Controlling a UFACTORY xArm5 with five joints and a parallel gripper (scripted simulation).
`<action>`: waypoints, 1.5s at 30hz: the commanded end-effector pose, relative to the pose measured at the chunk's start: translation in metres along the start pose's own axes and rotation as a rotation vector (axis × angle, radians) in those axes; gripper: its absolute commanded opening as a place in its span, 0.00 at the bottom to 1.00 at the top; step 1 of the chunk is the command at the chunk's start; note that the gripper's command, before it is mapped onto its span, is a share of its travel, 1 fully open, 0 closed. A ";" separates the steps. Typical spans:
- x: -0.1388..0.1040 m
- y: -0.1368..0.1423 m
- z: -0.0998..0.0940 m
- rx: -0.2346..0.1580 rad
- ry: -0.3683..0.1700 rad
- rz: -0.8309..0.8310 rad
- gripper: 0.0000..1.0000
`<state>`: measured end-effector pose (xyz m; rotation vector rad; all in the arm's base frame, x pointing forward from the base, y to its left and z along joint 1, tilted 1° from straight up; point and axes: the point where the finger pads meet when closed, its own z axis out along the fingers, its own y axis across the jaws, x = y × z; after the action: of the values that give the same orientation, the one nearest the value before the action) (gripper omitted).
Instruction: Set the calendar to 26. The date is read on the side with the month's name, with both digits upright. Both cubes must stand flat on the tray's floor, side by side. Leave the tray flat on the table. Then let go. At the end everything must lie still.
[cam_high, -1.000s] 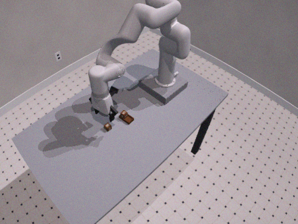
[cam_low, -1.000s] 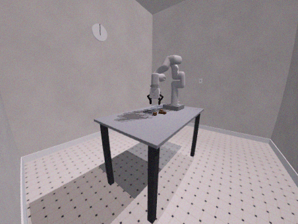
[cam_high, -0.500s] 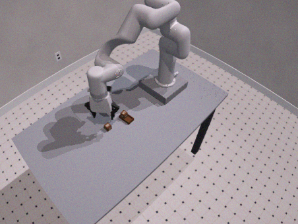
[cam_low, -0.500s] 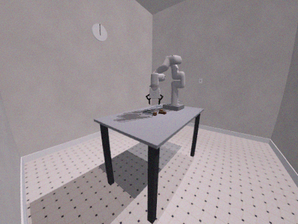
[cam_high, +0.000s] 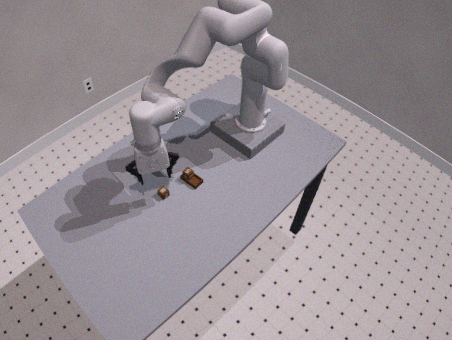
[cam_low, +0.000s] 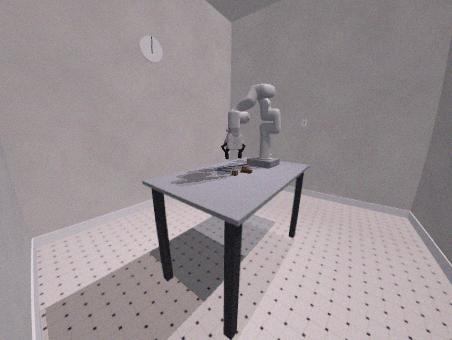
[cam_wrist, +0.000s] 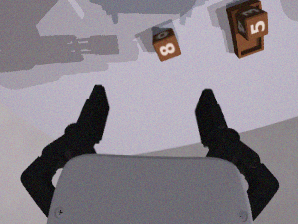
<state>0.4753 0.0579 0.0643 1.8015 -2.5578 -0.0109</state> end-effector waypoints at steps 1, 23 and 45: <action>-0.002 -0.004 -0.002 0.003 -0.001 -0.173 1.00; -0.006 -0.013 -0.003 0.003 0.000 -0.802 1.00; -0.010 -0.023 -0.004 0.003 0.001 -1.466 1.00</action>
<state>0.4974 0.0592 0.0659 3.0042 -0.8983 -0.0212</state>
